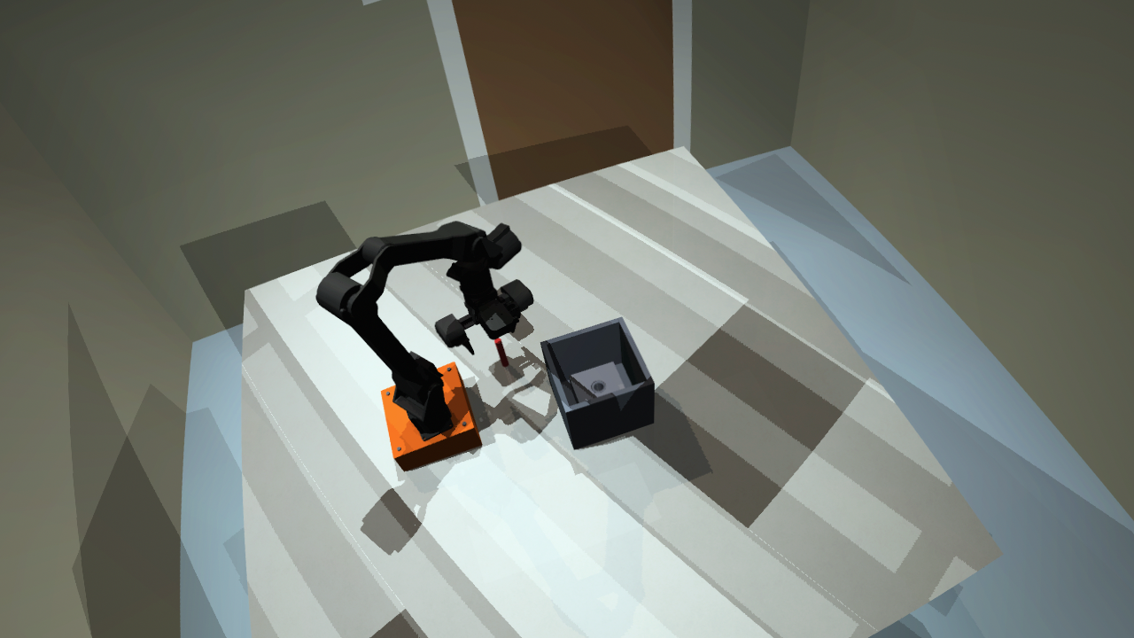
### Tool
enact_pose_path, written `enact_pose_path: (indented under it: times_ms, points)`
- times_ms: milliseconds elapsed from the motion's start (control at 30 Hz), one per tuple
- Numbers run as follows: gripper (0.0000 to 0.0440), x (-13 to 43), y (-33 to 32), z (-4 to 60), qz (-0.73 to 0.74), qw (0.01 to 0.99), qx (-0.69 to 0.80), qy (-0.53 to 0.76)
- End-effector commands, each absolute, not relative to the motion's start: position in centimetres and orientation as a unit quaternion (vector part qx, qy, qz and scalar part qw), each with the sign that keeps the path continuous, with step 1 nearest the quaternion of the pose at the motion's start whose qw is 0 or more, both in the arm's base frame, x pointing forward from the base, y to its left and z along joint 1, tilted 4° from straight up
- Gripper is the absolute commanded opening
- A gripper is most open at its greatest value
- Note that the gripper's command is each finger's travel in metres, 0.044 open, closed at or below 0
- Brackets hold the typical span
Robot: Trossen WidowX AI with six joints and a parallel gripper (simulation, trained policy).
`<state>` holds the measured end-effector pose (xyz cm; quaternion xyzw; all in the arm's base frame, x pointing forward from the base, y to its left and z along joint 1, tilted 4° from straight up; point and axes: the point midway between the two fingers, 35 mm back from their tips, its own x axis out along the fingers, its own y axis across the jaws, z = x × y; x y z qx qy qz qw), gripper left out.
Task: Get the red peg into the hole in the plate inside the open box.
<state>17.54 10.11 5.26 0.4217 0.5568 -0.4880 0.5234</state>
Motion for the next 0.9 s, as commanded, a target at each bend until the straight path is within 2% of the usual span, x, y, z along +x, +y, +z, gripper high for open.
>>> enact_pose_path:
  times_ms: [0,267,400,867]
  points:
    - [0.043,17.6,9.8,3.9,-0.489,0.531,0.419,0.551]
    - [0.0396,17.8,9.5,1.7,-0.492,0.535,0.423,0.54]
    - [0.0359,17.8,9.5,0.7,-0.492,0.536,0.426,0.537]
    - [0.0015,19.3,11.1,-1.6,-0.461,0.545,0.432,0.552]
